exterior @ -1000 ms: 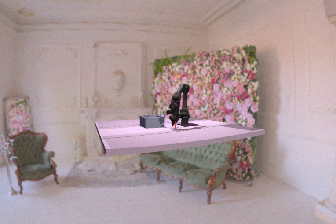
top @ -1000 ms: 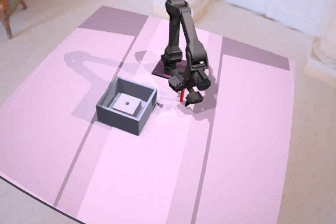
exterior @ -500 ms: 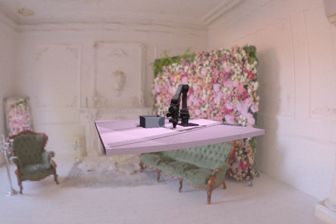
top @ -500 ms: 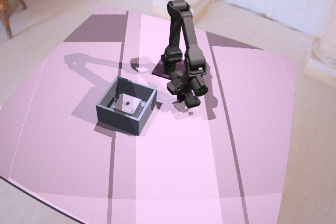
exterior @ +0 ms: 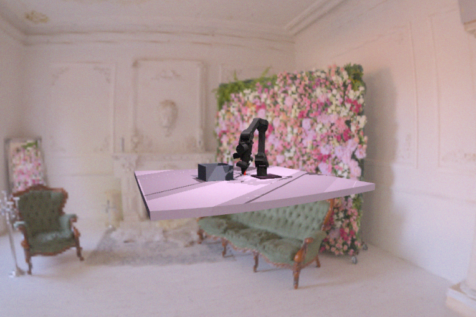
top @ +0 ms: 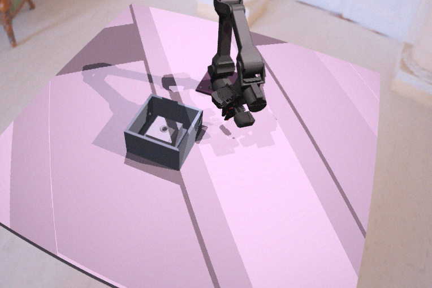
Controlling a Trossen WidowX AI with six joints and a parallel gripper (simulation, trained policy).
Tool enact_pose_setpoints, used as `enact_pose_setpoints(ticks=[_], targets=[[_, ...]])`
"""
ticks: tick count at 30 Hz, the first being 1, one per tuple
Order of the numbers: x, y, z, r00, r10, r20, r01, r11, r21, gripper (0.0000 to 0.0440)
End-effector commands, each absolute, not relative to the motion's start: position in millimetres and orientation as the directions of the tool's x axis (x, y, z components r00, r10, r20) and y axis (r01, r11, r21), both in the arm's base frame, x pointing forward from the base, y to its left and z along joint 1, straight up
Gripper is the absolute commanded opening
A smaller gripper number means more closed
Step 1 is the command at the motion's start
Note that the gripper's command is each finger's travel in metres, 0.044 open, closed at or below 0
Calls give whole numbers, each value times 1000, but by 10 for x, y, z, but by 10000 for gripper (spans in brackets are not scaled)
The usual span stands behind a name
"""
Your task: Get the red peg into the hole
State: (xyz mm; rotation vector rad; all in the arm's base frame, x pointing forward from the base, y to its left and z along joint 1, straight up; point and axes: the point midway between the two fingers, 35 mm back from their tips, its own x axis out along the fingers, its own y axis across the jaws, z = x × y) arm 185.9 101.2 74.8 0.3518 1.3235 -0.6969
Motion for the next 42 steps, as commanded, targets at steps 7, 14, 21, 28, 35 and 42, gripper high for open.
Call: enact_pose_setpoints(ticks=[7,14,21,28,35,42], targets=[[2093,847,1360,201,-276,-940,695,716,-62,1],[2277,644,1535,237,-305,-923,761,648,-19,0],[2491,410,1629,254,-332,-908,815,579,16,0],[2692,154,1619,252,-358,-899,851,524,30,0],[2910,-107,1551,254,-371,-893,865,500,38,0],[3082,-350,1428,248,-363,-898,862,506,33,1]])
